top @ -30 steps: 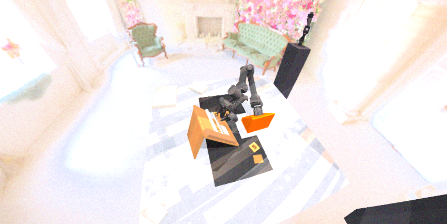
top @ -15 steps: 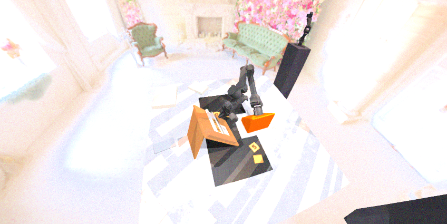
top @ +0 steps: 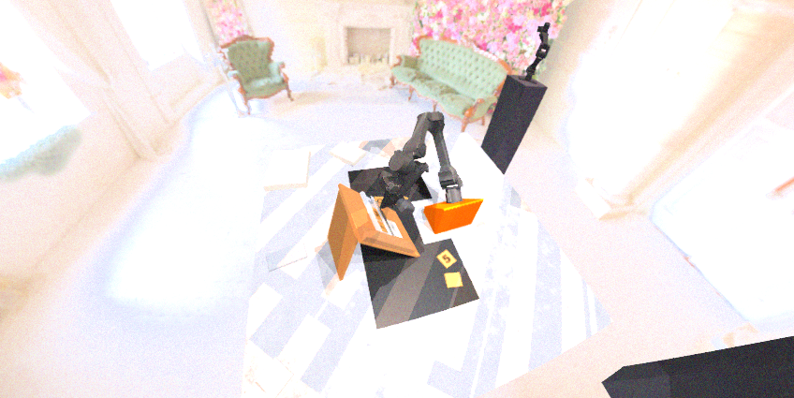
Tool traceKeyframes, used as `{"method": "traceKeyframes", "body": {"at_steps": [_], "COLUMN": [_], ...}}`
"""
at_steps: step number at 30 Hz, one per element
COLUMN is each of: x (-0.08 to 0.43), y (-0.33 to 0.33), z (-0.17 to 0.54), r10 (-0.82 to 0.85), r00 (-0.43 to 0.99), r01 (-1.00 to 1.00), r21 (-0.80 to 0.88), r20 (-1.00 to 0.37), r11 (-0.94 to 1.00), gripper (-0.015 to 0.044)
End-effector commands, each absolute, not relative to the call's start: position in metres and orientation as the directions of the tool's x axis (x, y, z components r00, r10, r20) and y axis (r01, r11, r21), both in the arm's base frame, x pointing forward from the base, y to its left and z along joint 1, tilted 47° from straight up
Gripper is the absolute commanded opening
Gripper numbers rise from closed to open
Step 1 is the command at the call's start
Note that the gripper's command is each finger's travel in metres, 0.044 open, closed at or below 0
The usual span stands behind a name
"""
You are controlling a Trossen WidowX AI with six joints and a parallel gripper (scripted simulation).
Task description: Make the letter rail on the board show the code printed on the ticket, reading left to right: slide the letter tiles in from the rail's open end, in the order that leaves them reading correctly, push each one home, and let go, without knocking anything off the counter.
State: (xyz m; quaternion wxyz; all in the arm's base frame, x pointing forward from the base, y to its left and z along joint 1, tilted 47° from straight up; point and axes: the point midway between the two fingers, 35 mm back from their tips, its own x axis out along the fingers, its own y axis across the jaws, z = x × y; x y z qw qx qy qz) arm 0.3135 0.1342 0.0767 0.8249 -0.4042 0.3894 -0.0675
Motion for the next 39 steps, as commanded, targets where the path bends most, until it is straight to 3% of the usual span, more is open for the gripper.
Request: {"method": "traceKeyframes", "body": {"at_steps": [1, 11, 39], "x": [0.324, 0.333, 0.339], "y": [0.131, 0.114, 0.112], "z": [0.081, 0.106, 0.102], "r10": [-0.512, -0.687, -0.689], "r00": [0.555, 0.247, 0.242], "r01": [-0.208, -0.158, -0.156], "r21": [-0.705, -0.728, -0.728], "r20": [-0.656, -0.684, -0.683], "r11": [0.678, 0.668, 0.667], "gripper": [0.0000, 0.0000, 0.0000]}}
